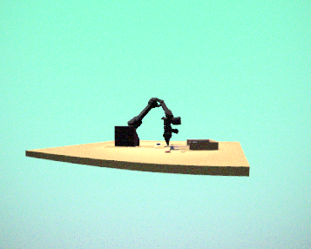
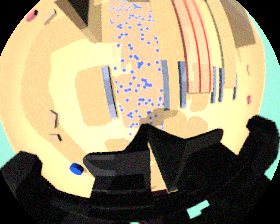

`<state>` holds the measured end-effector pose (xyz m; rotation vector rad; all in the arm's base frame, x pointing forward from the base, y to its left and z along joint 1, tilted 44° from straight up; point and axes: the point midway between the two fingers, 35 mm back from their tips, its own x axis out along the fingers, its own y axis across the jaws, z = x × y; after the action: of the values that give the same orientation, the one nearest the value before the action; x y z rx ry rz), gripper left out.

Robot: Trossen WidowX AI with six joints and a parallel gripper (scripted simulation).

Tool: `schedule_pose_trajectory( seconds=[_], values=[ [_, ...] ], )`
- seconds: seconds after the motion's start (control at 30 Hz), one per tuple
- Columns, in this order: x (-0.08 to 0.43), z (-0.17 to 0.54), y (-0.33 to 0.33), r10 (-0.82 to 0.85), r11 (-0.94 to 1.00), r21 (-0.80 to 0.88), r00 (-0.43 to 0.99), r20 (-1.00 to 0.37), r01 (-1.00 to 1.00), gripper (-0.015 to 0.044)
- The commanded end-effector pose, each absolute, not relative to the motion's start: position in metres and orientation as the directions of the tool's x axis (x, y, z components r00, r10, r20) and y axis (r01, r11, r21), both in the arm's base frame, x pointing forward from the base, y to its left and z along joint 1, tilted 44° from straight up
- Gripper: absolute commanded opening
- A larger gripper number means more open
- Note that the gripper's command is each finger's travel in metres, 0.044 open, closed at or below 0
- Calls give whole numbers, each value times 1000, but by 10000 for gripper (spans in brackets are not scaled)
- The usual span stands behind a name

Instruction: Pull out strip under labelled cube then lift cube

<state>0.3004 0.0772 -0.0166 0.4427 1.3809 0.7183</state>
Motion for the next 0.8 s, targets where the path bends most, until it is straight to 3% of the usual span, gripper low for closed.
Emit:
schedule_pose_trajectory(
  seconds=[0.0,0.77],
  values=[
    [287,-22,79,687,714,674,9,-726,-191,0],
    [253,-28,73,687,714,674,8,-727,-189,0]
  ],
)
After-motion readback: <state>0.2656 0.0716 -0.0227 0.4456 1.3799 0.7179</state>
